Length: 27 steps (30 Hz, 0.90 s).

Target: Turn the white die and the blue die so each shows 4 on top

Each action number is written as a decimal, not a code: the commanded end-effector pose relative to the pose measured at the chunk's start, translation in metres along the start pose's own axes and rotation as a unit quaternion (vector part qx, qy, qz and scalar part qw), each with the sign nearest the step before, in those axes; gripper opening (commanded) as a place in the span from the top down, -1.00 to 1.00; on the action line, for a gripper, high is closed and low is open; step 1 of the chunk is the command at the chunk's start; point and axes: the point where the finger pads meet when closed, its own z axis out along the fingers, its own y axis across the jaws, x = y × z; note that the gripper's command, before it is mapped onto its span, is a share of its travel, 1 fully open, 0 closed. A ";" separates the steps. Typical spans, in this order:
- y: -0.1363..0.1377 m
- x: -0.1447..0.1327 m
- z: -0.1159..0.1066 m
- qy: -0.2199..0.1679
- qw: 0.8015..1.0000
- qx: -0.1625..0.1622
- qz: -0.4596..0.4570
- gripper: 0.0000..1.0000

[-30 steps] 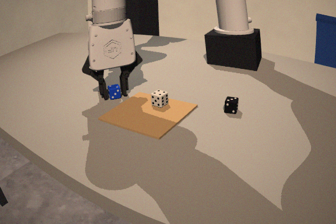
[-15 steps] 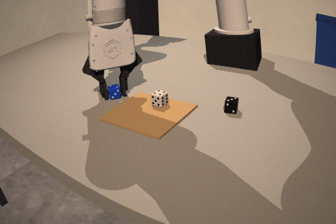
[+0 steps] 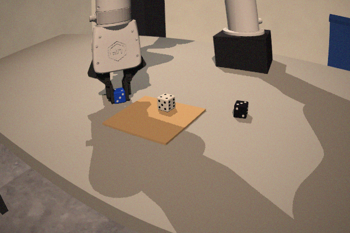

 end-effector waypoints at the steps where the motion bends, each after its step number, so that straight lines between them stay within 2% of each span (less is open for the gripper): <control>1: -0.001 0.000 -0.001 -0.001 1.000 0.002 0.000 0.58; 20: -0.001 0.000 -0.001 -0.001 1.000 0.002 0.000 0.58; 23: -0.001 0.000 -0.007 -0.001 1.000 0.002 0.000 0.58; 27: -0.001 0.000 -0.027 -0.001 1.000 0.002 0.000 0.58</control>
